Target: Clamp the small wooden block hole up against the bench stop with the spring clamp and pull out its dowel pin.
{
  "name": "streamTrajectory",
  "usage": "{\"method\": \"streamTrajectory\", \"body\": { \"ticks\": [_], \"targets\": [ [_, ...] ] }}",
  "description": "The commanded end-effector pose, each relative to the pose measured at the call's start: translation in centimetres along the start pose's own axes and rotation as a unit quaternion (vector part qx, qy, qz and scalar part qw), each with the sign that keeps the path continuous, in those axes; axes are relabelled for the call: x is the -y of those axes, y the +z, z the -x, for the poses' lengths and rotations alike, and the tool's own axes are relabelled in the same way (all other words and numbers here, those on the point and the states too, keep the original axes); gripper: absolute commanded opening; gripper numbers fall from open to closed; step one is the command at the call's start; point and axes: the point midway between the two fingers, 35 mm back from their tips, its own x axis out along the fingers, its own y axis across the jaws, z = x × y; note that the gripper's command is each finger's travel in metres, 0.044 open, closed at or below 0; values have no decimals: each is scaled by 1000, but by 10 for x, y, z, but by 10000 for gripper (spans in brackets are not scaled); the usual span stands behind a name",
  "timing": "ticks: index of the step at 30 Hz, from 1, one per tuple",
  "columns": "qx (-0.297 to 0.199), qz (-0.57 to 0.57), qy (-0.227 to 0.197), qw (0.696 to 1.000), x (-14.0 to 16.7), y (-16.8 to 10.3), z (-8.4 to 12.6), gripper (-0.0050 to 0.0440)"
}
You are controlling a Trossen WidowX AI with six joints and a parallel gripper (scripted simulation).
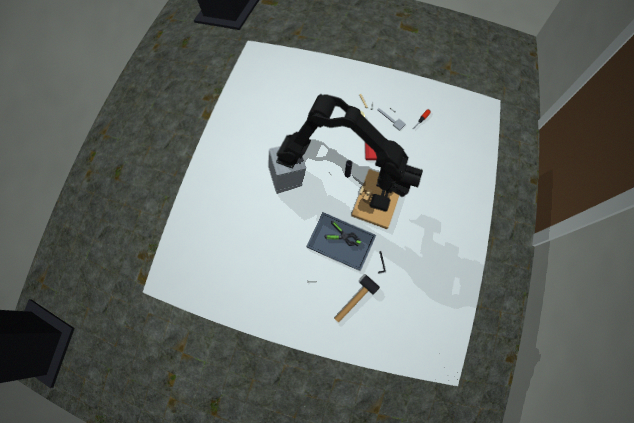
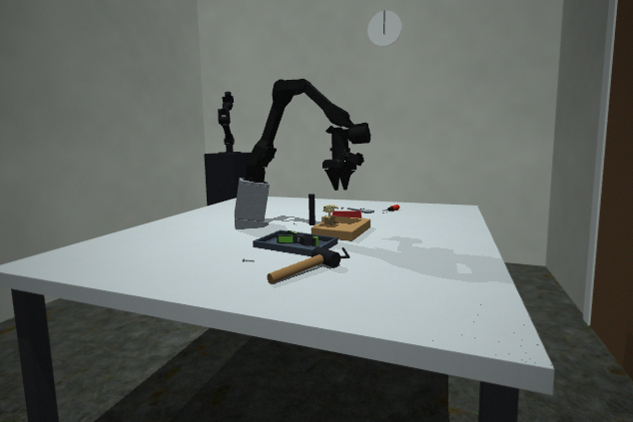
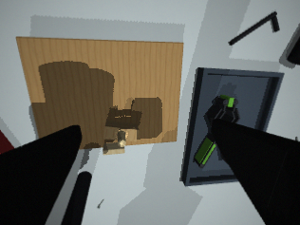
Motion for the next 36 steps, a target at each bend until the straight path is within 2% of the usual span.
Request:
{"method": "streamTrajectory", "body": {
  "ticks": [1, 12, 23, 31, 33, 36],
  "targets": [
    [-5, -4, 13, 1000, -7, -8, -3, 440],
    [-28, -19, 59, 998, -27, -30, -13, 440],
    [-30, -20, 62, 997, -29, -31, -14, 440],
    [-28, -19, 61, 998, -28, -30, -14, 360],
    [-28, -19, 61, 998, -28, -30, -14, 360],
    [-28, -19, 61, 998, -28, -30, -14, 330]
  ]
}}
